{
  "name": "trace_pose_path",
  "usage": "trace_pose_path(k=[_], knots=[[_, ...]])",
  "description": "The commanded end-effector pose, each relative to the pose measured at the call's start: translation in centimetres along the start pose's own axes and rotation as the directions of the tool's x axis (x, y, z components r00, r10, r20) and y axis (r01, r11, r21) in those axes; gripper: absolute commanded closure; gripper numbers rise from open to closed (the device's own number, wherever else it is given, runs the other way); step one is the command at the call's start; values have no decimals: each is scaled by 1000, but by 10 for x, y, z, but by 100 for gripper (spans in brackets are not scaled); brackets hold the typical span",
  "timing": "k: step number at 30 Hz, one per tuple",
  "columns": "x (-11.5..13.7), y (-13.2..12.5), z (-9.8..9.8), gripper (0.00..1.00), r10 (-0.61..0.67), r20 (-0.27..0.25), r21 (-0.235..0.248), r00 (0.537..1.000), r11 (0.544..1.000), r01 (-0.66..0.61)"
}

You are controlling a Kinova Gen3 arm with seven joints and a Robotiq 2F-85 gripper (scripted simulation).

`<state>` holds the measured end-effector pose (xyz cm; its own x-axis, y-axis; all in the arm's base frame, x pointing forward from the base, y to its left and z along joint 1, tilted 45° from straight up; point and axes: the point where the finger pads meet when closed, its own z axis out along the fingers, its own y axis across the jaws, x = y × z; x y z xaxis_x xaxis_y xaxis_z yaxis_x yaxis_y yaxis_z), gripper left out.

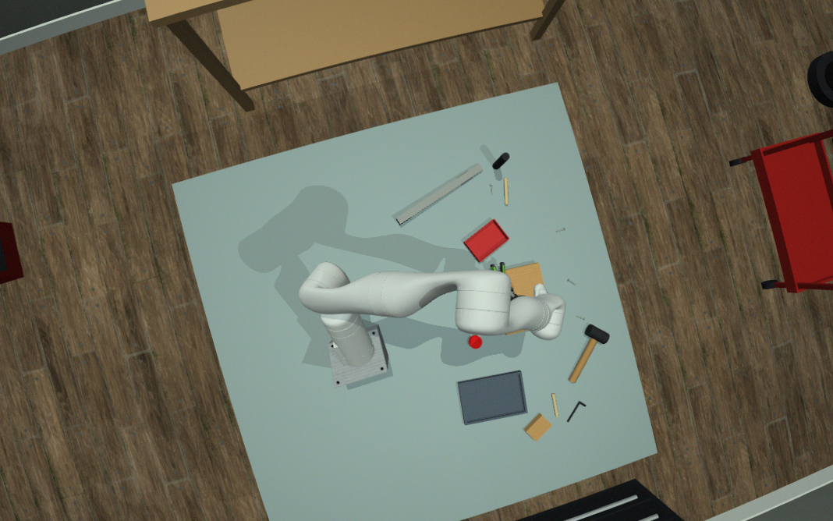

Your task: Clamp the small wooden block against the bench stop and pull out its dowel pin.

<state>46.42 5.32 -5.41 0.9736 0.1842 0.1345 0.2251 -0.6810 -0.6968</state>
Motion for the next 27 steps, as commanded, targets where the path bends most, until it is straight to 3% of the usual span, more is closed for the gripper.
trace_pose_path(k=[1,27], knots=[[1,2,-1,90,-14,-6,-4,1000,1000,14],[1,2,-1,90,-84,-6,-5,996,996,84]])
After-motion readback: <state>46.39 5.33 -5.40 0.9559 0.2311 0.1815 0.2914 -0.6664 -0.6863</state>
